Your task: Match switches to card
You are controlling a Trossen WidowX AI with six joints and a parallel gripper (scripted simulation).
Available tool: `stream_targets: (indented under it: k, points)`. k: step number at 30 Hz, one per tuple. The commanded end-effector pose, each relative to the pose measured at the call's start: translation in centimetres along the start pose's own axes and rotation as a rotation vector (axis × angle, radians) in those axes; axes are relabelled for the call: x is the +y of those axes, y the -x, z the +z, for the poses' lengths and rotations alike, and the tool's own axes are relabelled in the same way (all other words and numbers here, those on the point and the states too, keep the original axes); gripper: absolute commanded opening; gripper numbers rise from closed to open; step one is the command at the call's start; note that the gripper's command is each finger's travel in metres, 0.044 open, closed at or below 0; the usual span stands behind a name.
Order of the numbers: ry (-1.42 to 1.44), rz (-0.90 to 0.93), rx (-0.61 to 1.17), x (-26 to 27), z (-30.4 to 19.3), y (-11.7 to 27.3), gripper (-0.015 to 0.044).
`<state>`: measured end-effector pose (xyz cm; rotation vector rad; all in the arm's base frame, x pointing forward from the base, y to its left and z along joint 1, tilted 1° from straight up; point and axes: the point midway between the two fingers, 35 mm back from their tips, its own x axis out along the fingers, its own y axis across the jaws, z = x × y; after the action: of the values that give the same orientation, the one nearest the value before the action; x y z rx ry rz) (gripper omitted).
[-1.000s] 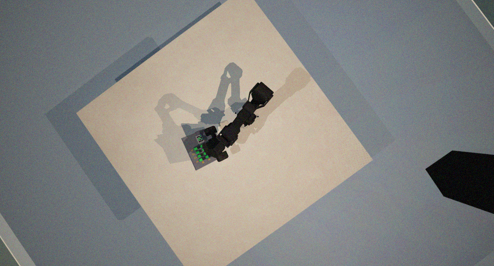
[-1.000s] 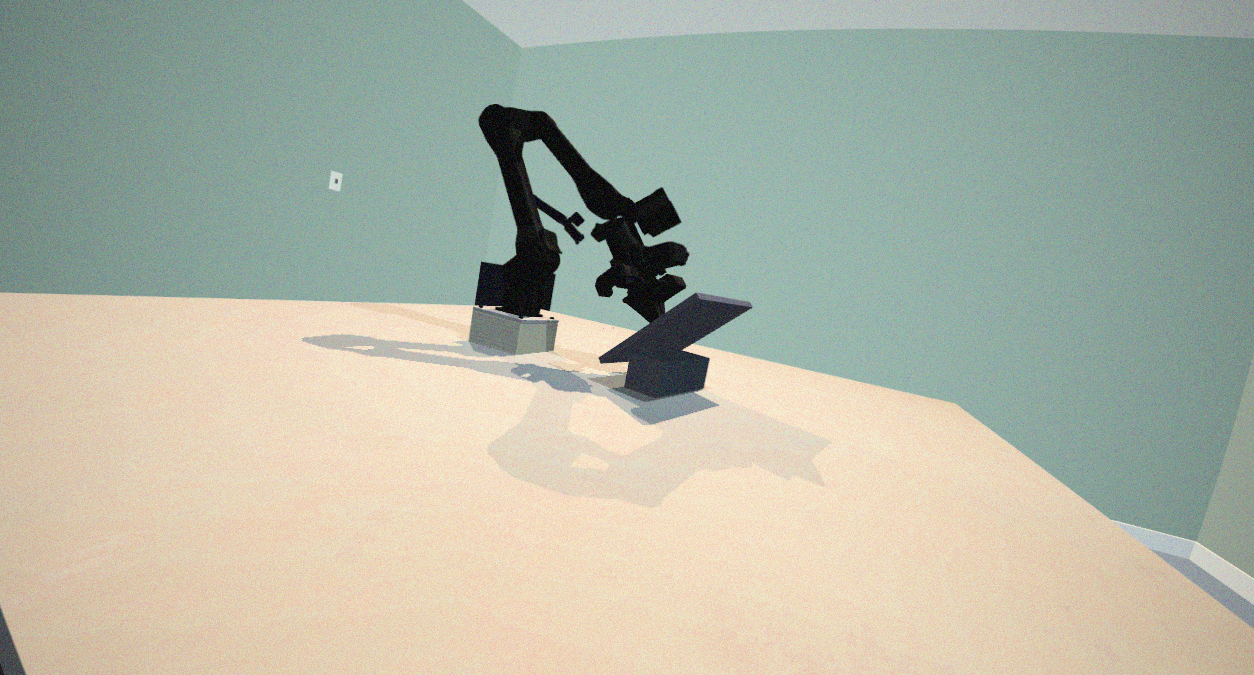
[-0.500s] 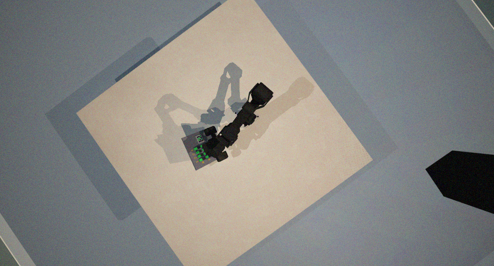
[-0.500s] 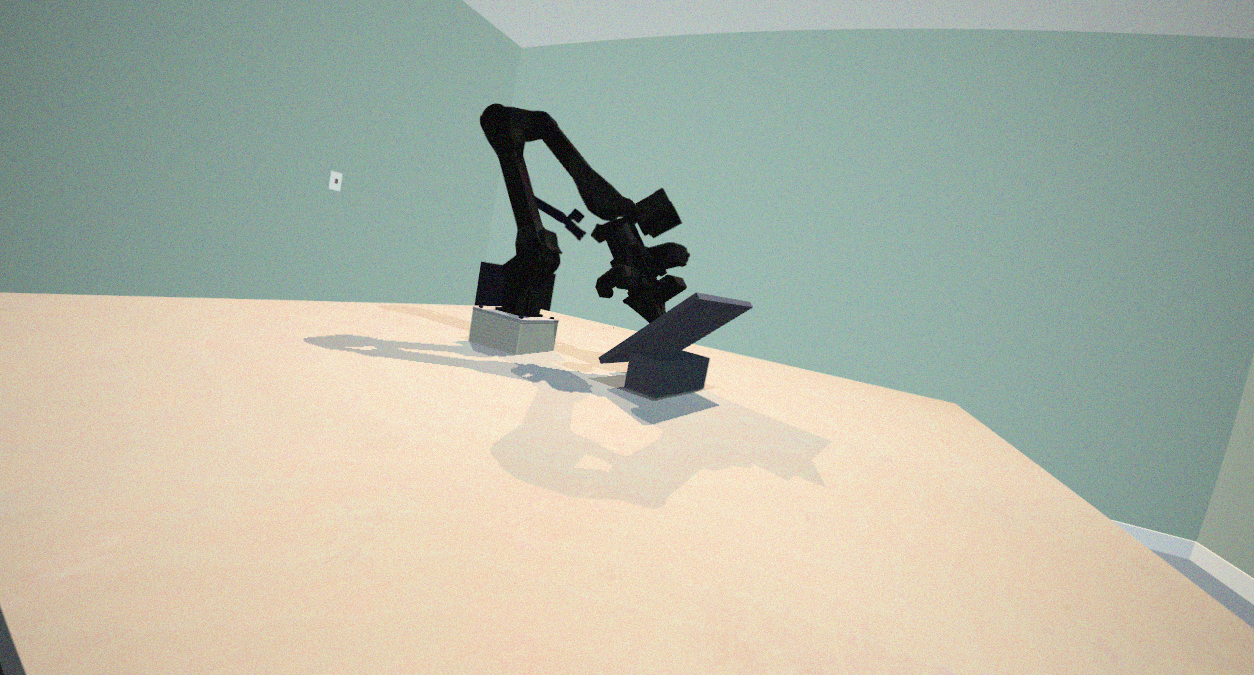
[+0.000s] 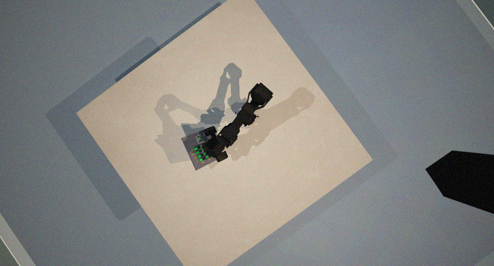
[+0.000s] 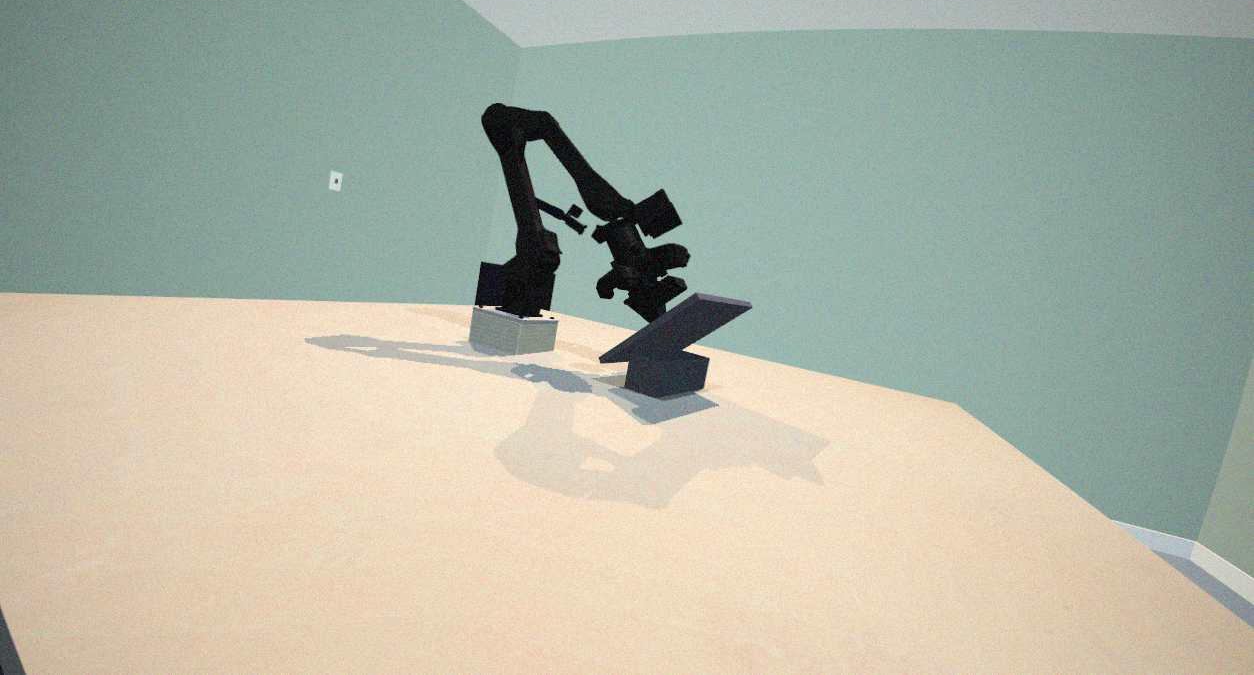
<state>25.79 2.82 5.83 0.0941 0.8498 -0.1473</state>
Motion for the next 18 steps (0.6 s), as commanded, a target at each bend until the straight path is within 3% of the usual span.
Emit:
stream_targets:
  k: [1,7,14,18]
  points:
    - [0.005,0.003,0.005,0.0,-0.1,-0.1,0.0000]
    - [0.000,0.000,0.001,0.0,0.0,0.1,0.0000]
    - [0.004,0.003,-0.016,0.1,-0.2,5.8,0.0000]
    - [0.005,0.003,-0.018,0.0,-0.3,6.4,0.0000]
